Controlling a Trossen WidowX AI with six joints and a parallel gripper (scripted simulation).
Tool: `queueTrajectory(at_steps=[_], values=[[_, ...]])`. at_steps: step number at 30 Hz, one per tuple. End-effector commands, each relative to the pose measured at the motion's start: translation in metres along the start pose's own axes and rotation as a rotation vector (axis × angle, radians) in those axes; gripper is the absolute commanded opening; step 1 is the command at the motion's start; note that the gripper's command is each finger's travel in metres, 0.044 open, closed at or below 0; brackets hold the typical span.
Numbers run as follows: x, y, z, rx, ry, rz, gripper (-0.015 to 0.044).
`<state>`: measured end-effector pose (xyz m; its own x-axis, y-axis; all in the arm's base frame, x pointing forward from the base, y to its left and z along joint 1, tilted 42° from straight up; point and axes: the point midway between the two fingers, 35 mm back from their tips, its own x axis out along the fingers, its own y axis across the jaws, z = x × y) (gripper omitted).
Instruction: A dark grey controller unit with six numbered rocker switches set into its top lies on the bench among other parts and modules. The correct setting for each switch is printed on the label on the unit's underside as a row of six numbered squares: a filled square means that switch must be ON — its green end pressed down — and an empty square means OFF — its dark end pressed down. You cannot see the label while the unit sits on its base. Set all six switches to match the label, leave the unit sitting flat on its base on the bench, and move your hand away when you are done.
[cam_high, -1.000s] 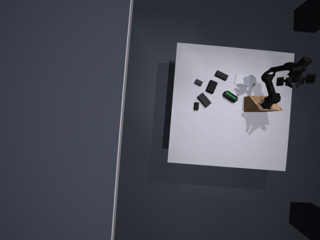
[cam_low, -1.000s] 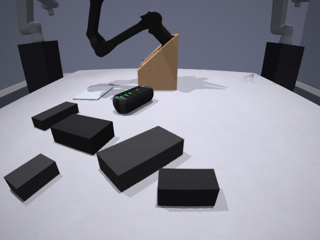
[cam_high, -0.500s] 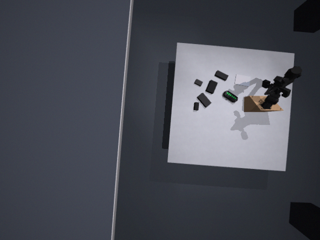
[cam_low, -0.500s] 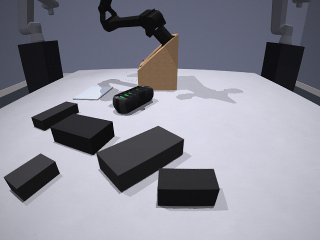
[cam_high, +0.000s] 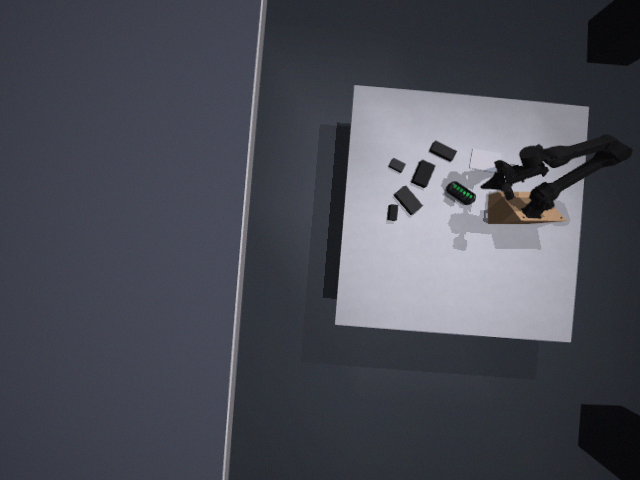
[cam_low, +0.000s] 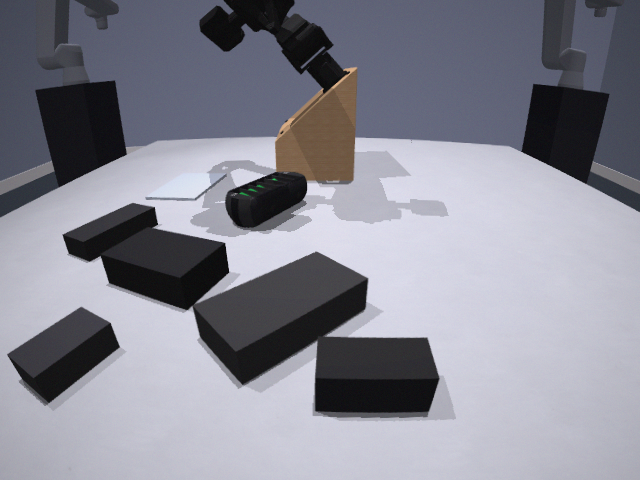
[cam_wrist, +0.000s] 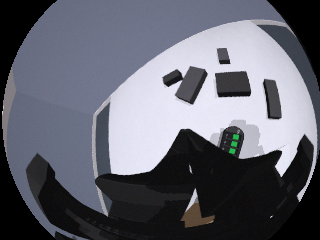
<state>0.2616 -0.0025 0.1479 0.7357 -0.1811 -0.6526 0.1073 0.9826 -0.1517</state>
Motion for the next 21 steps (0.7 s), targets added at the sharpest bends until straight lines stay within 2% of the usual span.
queueTrajectory(at_steps=[1,8,15,21], values=[[0.028,-0.042,-0.03,0.028,0.127,-0.124,0.0],[0.05,-0.108,-0.09,0.109,0.334,-0.284,0.0],[0.049,-0.152,-0.153,0.211,0.516,-0.375,0.0],[0.048,-0.155,-0.159,0.218,0.533,-0.381,0.0]])
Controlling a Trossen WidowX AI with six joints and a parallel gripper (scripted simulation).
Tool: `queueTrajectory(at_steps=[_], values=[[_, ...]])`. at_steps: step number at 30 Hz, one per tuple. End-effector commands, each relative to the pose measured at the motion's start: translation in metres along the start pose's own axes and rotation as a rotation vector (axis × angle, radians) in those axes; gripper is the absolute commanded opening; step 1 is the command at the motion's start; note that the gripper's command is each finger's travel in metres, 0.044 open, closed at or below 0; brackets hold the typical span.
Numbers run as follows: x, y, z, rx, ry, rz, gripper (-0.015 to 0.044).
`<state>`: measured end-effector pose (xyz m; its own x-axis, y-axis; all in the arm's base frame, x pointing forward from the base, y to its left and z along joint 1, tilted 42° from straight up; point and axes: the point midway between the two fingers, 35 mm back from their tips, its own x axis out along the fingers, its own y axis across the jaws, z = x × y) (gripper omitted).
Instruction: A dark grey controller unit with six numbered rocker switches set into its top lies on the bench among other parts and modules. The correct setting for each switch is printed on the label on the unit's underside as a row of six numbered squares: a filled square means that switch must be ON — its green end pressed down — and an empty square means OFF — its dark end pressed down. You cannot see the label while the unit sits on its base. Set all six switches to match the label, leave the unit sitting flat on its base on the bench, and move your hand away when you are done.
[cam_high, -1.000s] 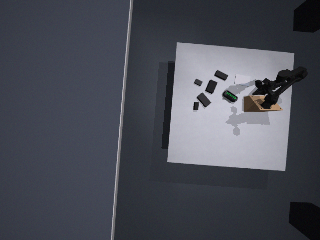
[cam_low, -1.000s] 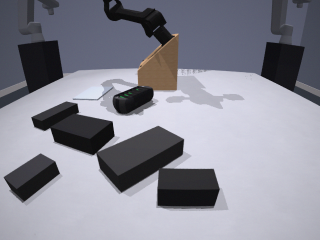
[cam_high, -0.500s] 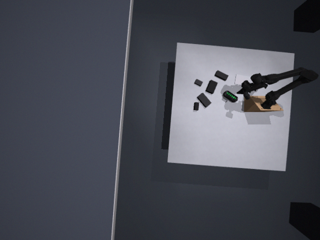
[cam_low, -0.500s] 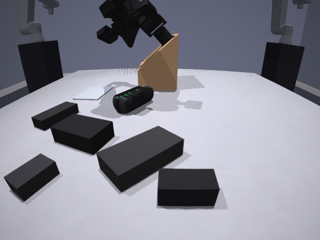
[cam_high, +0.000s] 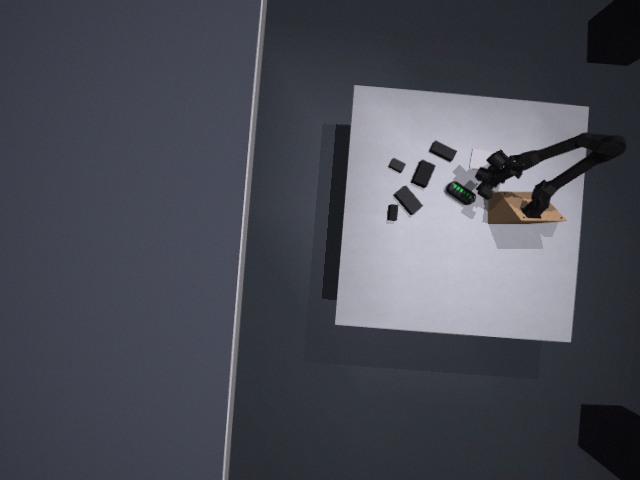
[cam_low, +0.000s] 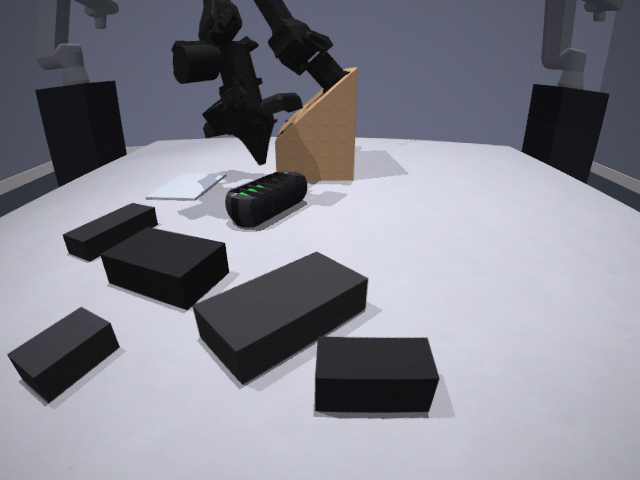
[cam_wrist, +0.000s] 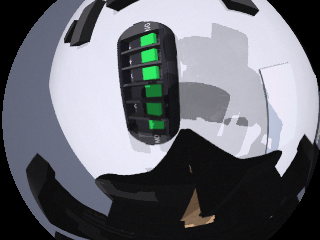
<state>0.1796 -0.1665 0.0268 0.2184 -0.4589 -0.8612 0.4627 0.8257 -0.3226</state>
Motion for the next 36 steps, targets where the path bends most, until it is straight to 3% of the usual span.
queueTrajectory(at_steps=[1,36], values=[[0.005,-0.004,-0.006,0.003,0.023,-0.006,0.0],[0.053,-0.02,-0.007,0.002,0.024,-0.006,0.0]])
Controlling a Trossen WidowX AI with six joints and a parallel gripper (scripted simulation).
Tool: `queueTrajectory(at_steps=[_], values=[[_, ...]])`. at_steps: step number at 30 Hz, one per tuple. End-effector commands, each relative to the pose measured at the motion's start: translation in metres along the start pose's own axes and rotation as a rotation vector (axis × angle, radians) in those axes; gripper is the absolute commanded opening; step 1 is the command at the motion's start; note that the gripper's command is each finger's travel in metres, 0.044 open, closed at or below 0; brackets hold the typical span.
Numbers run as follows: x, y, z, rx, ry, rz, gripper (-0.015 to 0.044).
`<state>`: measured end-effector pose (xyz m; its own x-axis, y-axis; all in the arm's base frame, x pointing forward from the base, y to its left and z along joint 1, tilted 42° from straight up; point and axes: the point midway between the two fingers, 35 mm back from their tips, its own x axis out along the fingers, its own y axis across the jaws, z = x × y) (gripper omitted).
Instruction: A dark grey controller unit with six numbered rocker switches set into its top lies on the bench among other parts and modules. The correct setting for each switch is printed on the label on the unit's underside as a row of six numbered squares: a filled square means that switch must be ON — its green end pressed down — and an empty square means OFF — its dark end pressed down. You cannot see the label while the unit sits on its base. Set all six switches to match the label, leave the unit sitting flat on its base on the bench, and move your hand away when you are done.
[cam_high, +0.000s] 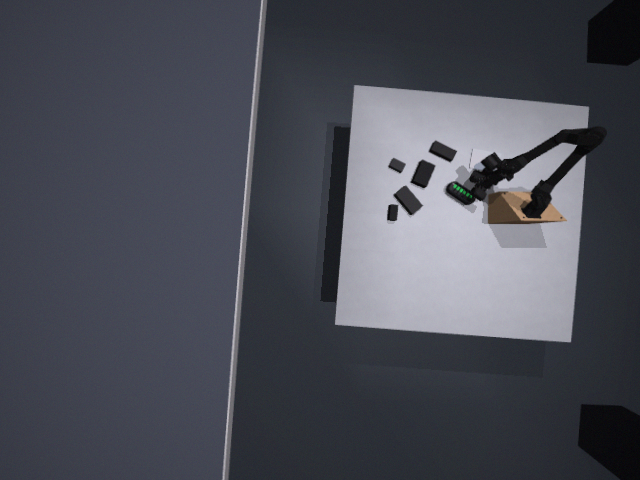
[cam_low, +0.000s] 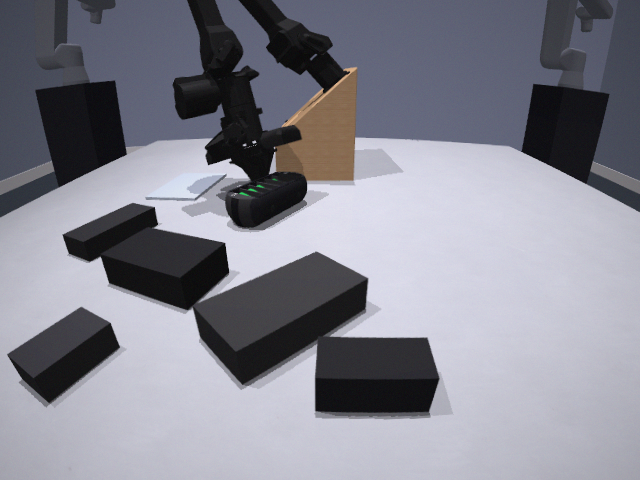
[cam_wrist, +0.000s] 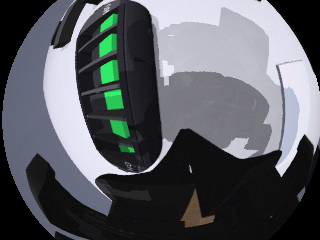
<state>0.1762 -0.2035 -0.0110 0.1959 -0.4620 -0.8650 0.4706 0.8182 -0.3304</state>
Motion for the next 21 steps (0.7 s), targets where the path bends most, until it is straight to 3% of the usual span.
queueTrajectory(at_steps=[1,21], values=[[0.0047,0.0,-0.0018,-0.004,0.004,0.006,0.0],[0.0068,0.0069,-0.0017,-0.004,0.004,0.006,0.0]])
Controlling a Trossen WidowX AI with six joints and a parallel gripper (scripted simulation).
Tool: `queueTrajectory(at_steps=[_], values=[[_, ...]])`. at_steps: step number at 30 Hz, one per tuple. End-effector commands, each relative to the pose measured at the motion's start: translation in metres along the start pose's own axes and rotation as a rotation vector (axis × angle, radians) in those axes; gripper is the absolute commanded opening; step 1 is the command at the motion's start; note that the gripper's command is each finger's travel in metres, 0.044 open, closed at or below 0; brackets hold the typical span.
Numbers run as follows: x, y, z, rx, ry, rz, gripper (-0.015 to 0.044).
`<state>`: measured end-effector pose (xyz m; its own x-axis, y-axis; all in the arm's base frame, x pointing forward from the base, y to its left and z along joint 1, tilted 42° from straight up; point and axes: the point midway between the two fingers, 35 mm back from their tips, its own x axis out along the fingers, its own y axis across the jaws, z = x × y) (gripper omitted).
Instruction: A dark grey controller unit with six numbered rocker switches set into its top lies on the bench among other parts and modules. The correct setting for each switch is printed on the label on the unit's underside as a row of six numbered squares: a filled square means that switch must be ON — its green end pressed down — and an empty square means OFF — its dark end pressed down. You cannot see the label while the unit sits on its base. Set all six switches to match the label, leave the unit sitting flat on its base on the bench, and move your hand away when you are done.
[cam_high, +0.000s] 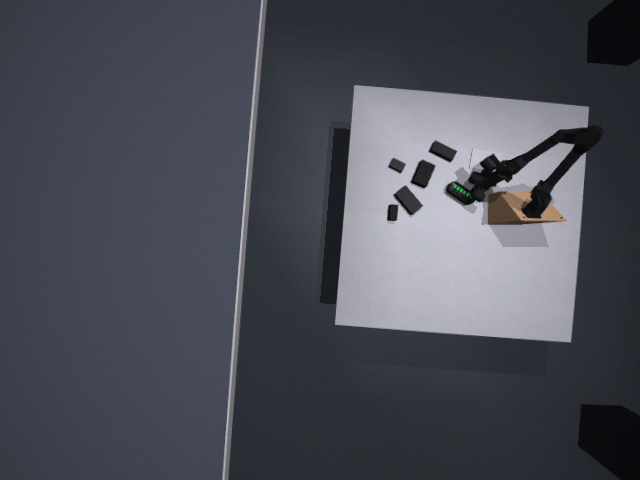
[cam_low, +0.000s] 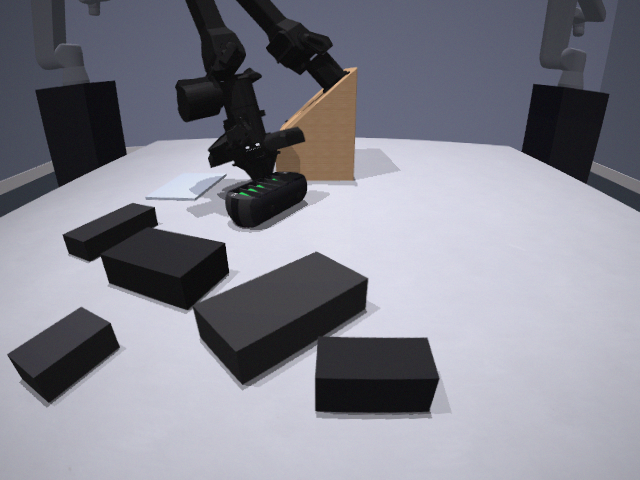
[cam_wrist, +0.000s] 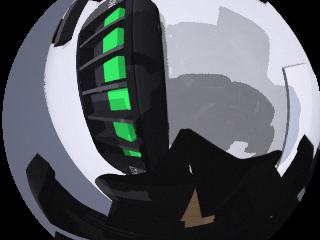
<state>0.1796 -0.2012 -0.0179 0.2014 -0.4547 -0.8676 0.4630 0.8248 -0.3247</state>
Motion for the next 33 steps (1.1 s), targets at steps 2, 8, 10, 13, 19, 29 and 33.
queueTrajectory(at_steps=[2,8,10,13,19,29,33], values=[[0.002,0.002,-0.001,0.003,0.006,-0.003,0.0],[0.002,0.004,-0.001,0.003,0.006,-0.003,0.0],[0.002,0.005,-0.001,0.003,0.006,-0.003,0.0],[0.003,0.006,-0.001,0.003,0.006,-0.003,0.0],[0.004,0.01,-0.001,0.003,0.006,-0.003,0.0],[0.007,0.021,0.002,0.003,0.006,-0.002,0.0],[0.008,0.025,0.003,0.003,0.006,-0.002,0.0]])
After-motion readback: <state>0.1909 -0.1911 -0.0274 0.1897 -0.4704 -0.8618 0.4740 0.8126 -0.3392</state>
